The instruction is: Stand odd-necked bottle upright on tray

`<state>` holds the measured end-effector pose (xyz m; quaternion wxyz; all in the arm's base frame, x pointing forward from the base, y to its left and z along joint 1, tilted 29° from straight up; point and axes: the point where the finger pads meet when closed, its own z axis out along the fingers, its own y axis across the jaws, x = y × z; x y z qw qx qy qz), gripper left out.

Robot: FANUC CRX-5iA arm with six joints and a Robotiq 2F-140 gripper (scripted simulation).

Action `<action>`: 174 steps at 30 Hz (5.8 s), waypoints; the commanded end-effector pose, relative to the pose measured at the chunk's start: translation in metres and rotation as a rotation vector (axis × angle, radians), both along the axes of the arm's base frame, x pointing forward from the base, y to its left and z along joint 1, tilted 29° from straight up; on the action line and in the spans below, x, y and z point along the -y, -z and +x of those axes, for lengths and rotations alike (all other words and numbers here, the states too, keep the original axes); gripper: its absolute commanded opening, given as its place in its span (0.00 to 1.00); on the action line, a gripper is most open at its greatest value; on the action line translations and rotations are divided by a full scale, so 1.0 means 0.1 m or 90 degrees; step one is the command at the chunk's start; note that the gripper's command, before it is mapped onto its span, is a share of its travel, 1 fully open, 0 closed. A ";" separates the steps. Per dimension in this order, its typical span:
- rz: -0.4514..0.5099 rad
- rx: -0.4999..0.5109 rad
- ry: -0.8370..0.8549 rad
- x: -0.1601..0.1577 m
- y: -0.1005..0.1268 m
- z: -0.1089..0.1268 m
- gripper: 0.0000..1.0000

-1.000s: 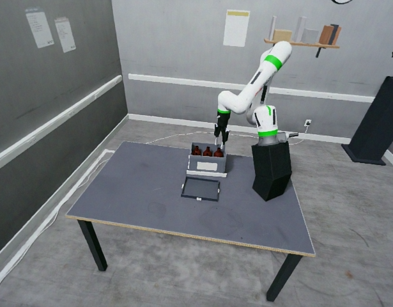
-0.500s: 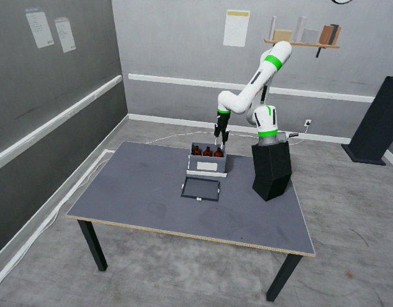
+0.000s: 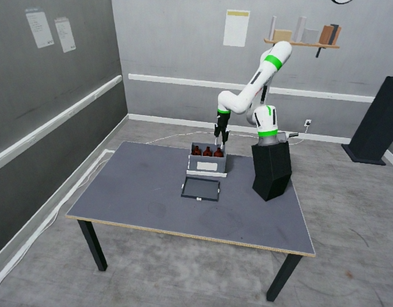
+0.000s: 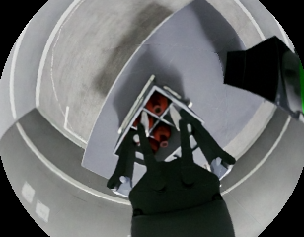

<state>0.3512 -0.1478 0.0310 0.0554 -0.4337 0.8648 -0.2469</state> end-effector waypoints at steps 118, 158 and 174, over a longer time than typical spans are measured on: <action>0.000 0.001 0.000 0.15 0.36 0.13 0.10; 0.000 0.001 0.000 0.15 0.36 0.13 0.10; 0.000 0.001 0.000 0.15 0.36 0.13 0.44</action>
